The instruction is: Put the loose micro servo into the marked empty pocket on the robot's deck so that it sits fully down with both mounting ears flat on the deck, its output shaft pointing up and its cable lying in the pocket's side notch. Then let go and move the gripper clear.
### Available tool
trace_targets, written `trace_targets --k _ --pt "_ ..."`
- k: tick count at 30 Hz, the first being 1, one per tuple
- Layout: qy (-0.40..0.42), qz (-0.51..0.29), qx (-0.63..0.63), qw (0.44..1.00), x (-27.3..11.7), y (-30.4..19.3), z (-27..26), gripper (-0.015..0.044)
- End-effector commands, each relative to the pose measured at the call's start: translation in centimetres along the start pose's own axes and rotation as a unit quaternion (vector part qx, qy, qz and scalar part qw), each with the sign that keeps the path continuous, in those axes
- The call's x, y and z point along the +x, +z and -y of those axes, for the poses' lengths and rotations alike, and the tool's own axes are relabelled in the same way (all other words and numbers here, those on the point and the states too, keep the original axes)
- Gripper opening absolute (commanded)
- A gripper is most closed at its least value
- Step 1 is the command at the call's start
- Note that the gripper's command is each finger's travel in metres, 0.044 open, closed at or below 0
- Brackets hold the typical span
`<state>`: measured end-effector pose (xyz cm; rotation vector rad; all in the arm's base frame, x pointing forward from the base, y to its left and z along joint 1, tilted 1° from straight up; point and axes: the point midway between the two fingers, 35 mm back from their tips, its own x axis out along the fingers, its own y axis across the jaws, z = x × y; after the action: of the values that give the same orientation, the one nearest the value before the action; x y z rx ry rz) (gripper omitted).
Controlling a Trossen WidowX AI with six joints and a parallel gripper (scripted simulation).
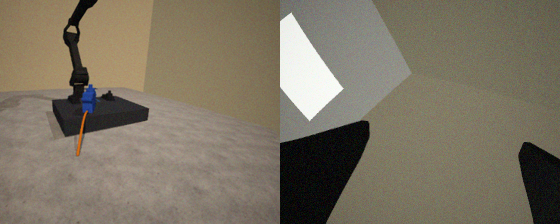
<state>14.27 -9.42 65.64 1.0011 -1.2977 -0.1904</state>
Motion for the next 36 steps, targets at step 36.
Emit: trace_targets --k 36 --pt "-0.031 -0.216 -0.491 0.844 0.3 -12.2 11.2 0.044"
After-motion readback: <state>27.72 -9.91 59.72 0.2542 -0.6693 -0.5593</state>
